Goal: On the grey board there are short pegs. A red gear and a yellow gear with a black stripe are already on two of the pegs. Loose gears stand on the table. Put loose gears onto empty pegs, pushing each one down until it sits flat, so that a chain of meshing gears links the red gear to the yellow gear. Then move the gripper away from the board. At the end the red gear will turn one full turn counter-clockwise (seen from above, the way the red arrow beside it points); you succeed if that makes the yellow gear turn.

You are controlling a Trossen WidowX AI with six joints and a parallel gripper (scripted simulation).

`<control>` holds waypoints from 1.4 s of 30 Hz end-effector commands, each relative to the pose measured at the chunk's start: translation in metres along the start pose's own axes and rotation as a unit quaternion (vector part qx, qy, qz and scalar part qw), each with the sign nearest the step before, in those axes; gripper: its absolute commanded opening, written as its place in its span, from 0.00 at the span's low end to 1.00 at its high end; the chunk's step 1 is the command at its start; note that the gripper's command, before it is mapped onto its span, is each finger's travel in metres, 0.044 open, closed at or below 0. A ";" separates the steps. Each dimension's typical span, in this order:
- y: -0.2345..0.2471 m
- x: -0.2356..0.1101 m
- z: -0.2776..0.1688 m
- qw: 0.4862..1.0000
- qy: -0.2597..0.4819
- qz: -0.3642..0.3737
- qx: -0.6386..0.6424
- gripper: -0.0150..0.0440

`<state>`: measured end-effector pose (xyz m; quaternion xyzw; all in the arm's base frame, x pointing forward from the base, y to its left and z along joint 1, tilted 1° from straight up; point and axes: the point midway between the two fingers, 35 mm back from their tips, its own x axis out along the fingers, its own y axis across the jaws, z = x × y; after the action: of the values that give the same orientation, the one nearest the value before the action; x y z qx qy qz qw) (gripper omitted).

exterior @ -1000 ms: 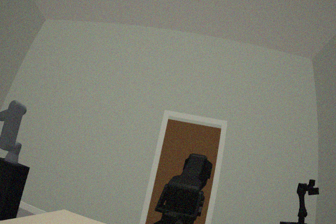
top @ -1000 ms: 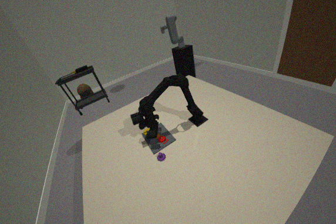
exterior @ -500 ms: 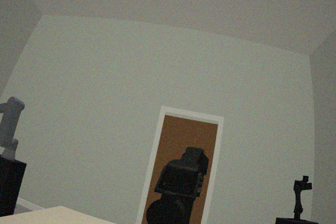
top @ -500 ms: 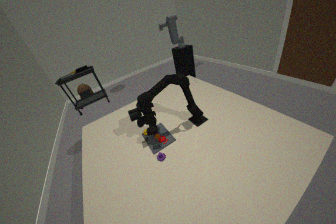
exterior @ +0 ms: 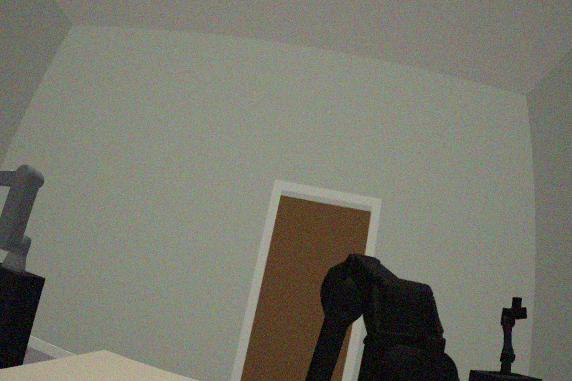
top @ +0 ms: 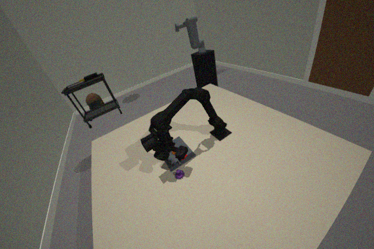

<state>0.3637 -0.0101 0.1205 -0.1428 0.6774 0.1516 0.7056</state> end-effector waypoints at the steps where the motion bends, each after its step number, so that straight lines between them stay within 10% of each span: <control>1: 0.040 0.002 0.035 0.973 0.000 0.005 -0.233 1.00; 42: 0.039 0.052 0.037 0.973 0.000 0.005 -0.233 1.00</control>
<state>0.3844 0.0410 0.0721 -0.2998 0.6241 0.3056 0.6536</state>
